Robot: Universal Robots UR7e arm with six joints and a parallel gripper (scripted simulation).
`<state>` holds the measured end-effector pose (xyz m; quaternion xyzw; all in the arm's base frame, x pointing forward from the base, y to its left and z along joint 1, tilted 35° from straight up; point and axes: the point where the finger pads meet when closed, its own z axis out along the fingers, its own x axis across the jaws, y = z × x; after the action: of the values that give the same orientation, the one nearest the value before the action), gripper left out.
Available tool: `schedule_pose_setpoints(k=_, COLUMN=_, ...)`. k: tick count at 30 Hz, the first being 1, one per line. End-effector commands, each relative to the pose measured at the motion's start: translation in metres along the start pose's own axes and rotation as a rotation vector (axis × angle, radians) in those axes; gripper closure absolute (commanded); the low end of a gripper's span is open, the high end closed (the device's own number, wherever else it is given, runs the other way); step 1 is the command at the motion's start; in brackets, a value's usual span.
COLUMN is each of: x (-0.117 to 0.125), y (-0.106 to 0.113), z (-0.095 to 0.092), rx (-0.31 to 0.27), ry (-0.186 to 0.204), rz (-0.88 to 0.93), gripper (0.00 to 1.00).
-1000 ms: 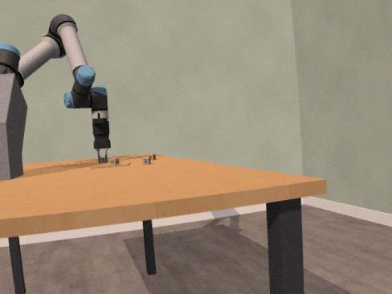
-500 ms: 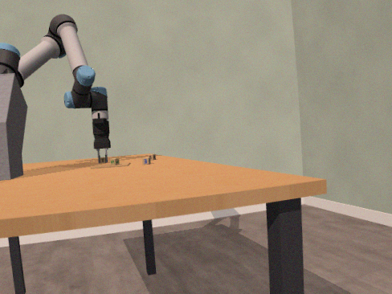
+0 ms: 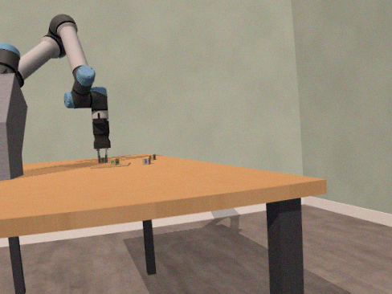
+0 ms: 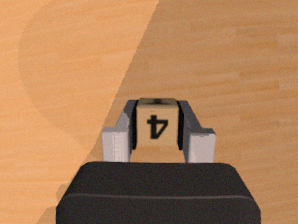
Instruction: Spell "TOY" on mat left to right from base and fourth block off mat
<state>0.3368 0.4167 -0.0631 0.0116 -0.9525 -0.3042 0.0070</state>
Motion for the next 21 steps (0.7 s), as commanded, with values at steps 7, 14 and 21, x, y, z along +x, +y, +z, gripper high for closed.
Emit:
schedule_pose_setpoints(k=7, x=0.0, y=0.0, z=-0.01, rx=-0.001, ry=-0.001, rz=0.0, gripper=0.51)
schedule_pose_setpoints(k=14, x=0.0, y=0.0, z=-0.035, rx=-0.001, ry=-0.001, rz=0.0, gripper=0.51)
schedule_pose_setpoints(k=21, x=0.0, y=0.0, z=-0.066, rx=-0.001, ry=-0.001, rz=0.0, gripper=0.51)
